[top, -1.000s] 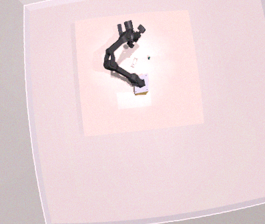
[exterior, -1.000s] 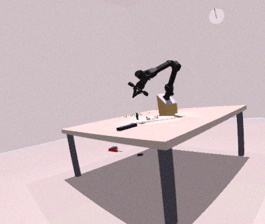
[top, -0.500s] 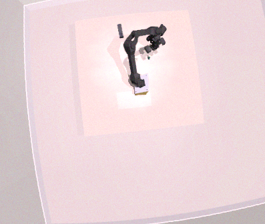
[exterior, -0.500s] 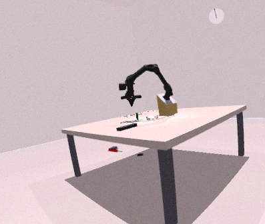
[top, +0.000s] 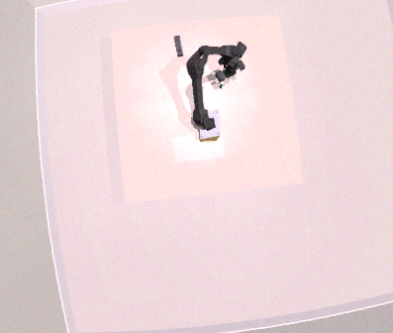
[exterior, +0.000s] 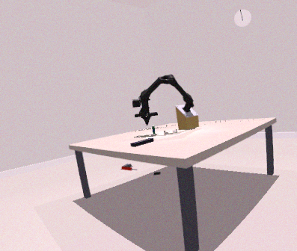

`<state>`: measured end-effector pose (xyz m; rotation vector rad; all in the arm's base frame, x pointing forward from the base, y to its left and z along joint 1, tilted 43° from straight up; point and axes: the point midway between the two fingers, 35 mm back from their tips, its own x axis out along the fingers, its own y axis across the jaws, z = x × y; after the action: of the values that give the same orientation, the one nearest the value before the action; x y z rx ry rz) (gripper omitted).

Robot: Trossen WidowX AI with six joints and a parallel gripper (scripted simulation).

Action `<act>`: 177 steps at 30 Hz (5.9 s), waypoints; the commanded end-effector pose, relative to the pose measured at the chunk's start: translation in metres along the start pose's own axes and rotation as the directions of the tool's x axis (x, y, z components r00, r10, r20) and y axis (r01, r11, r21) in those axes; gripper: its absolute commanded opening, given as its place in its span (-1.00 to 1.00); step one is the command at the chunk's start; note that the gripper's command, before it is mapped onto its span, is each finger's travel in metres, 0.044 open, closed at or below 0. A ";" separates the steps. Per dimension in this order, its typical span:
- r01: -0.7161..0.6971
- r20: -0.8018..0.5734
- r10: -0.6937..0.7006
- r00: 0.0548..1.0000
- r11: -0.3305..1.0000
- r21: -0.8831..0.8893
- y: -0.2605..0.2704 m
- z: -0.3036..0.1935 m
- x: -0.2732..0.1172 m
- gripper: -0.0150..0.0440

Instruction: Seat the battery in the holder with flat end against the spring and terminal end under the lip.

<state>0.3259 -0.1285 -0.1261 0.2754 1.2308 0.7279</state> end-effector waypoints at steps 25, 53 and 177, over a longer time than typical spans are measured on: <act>-0.033 -0.012 0.033 0.999 0.999 0.017 0.043 -0.005 0.035 -0.49; -0.031 -0.015 0.031 0.999 0.999 0.018 0.070 -0.005 -0.038 -0.49; -0.038 -0.016 0.035 0.999 0.941 -0.335 0.147 0.019 0.007 -0.28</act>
<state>0.2945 -0.0145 -0.0464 -0.0729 1.0466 1.0041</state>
